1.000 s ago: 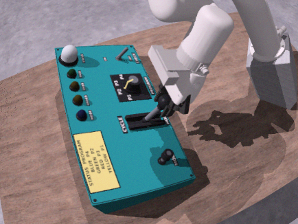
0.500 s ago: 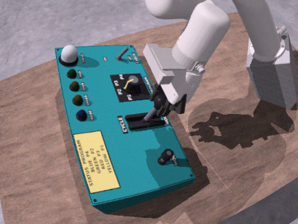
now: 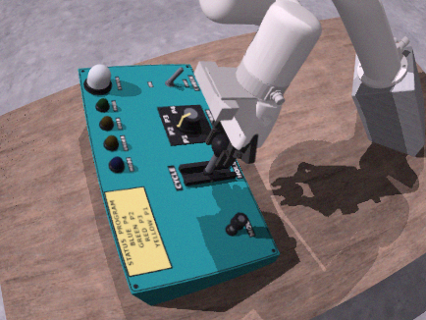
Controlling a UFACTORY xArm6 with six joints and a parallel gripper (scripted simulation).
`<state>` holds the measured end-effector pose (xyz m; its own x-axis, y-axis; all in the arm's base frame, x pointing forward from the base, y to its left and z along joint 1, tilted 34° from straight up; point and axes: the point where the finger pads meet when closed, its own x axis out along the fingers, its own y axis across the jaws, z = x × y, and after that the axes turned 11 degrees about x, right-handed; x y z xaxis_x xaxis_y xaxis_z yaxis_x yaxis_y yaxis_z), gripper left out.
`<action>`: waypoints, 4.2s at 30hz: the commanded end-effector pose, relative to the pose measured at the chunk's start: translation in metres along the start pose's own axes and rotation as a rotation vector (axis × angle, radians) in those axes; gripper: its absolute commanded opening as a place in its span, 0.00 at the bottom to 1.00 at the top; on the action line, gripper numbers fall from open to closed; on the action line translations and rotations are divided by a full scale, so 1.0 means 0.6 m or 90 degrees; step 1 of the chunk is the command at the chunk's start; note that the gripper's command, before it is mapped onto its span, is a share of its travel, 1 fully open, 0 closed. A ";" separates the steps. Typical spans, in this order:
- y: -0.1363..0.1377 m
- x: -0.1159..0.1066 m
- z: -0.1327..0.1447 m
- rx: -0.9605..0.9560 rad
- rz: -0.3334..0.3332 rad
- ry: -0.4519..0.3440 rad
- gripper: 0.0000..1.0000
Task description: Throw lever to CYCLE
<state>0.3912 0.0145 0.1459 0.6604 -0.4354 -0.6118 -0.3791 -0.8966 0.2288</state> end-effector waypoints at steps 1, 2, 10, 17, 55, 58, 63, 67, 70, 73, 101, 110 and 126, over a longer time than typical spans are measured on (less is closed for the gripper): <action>-0.003 0.000 -0.011 0.000 -0.001 0.000 0.00; -0.003 0.000 -0.014 0.000 -0.001 0.000 0.00; -0.006 0.003 -0.029 0.000 -0.001 0.000 0.00; -0.009 0.007 -0.044 0.000 -0.001 0.000 0.00; -0.013 0.015 -0.062 0.000 -0.001 0.000 0.00; -0.013 0.015 -0.062 0.000 -0.001 0.000 0.00; -0.013 0.015 -0.062 0.000 -0.001 0.000 0.76; -0.013 0.015 -0.062 0.000 -0.001 0.000 0.76; -0.013 0.015 -0.062 0.000 -0.001 0.000 0.76; -0.013 0.015 -0.062 0.000 -0.001 0.000 0.76; -0.013 -0.092 -0.062 0.000 -0.001 0.000 0.76; -0.012 -0.143 -0.062 0.000 -0.001 0.001 0.76; -0.012 -0.149 -0.062 0.000 -0.001 0.000 1.00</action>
<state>0.3588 0.0563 0.2257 0.6592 -0.4362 -0.6125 -0.3790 -0.8963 0.2304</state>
